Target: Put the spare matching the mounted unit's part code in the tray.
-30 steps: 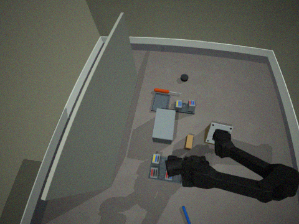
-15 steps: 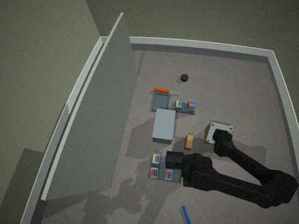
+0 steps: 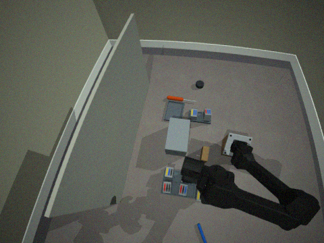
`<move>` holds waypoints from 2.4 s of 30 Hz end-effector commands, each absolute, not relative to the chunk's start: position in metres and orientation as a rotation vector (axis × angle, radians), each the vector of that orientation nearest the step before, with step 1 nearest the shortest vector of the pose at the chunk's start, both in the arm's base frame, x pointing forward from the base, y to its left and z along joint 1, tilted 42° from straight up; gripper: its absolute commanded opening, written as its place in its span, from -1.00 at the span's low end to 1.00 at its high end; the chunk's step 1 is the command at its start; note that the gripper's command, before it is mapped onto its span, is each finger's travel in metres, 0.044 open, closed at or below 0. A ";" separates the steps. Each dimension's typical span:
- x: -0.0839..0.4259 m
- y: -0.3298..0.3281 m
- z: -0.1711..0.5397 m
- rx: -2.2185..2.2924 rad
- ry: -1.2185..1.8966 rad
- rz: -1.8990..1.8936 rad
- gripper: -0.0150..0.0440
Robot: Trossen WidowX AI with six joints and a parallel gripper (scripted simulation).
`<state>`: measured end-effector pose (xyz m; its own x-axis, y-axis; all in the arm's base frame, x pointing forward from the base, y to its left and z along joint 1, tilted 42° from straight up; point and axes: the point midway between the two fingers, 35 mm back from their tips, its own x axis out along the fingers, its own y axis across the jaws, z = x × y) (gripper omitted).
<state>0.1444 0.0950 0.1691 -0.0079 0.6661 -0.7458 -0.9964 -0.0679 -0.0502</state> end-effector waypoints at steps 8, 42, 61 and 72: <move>0.149 0.082 0.183 -0.721 0.596 1.504 -0.49; 0.272 -0.004 0.146 -0.727 0.662 1.459 -0.49; 0.322 -0.064 0.096 -0.734 0.652 1.471 -0.49; 0.341 -0.100 0.057 -0.739 0.637 1.480 -0.49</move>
<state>0.3359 -0.0879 0.0693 0.0075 0.6414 -0.7672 -0.9983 -0.0391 -0.0425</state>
